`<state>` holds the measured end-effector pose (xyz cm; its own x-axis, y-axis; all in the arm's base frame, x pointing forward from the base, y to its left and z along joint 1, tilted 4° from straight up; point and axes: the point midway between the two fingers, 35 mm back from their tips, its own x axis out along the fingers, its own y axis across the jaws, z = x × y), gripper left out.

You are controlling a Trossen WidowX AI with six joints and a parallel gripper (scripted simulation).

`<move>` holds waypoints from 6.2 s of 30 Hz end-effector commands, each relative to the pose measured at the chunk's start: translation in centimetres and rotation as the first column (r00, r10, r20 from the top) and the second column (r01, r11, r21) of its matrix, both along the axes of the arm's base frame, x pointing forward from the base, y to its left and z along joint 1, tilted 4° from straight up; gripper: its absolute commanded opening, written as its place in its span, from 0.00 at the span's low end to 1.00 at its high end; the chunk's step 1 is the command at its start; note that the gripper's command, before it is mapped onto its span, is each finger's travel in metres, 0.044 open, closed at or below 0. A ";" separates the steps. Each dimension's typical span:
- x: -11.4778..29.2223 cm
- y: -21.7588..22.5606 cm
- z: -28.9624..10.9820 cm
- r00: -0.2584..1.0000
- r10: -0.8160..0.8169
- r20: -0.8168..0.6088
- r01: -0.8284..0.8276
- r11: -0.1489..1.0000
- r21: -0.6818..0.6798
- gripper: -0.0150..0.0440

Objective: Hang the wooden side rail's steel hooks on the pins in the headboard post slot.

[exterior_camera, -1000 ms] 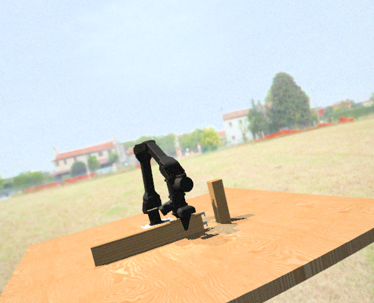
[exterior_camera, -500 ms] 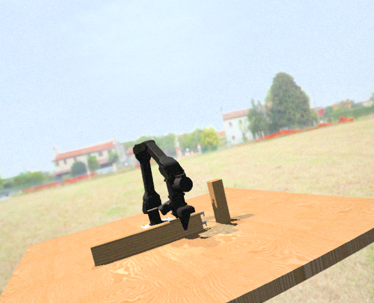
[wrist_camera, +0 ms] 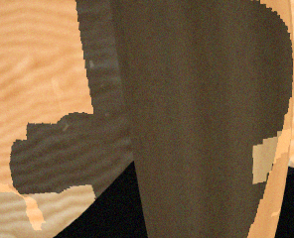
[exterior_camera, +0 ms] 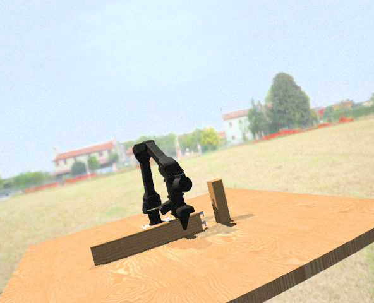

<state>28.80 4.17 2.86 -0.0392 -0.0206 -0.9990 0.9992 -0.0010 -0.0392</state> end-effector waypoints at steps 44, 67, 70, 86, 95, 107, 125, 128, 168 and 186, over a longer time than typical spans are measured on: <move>-0.1 0.0 0.5 1.000 -0.015 -0.008 0.015 1.000 0.003 0.25; 0.0 0.0 0.9 1.000 -0.015 -0.007 0.015 1.000 0.003 0.25; 0.0 0.0 1.0 1.000 -0.015 -0.007 0.015 1.000 0.003 0.25; 0.0 0.0 1.2 1.000 -0.015 -0.007 0.015 1.000 0.003 0.25; 0.0 0.0 1.4 1.000 -0.015 -0.007 0.015 1.000 0.003 0.25; 0.0 0.0 1.6 1.000 -0.015 -0.007 0.015 1.000 0.003 0.25; 0.0 0.0 1.9 1.000 -0.015 -0.007 0.015 1.000 0.003 0.25; 0.0 0.0 1.9 1.000 -0.015 -0.007 0.015 1.000 0.003 0.25; 0.0 0.0 2.6 1.000 -0.015 -0.007 0.015 1.000 0.003 0.25; 0.1 0.0 2.9 1.000 -0.015 -0.007 0.015 1.000 0.003 0.25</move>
<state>28.59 4.25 5.08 -0.0669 -0.0149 -0.9976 0.9977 -0.0064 -0.0668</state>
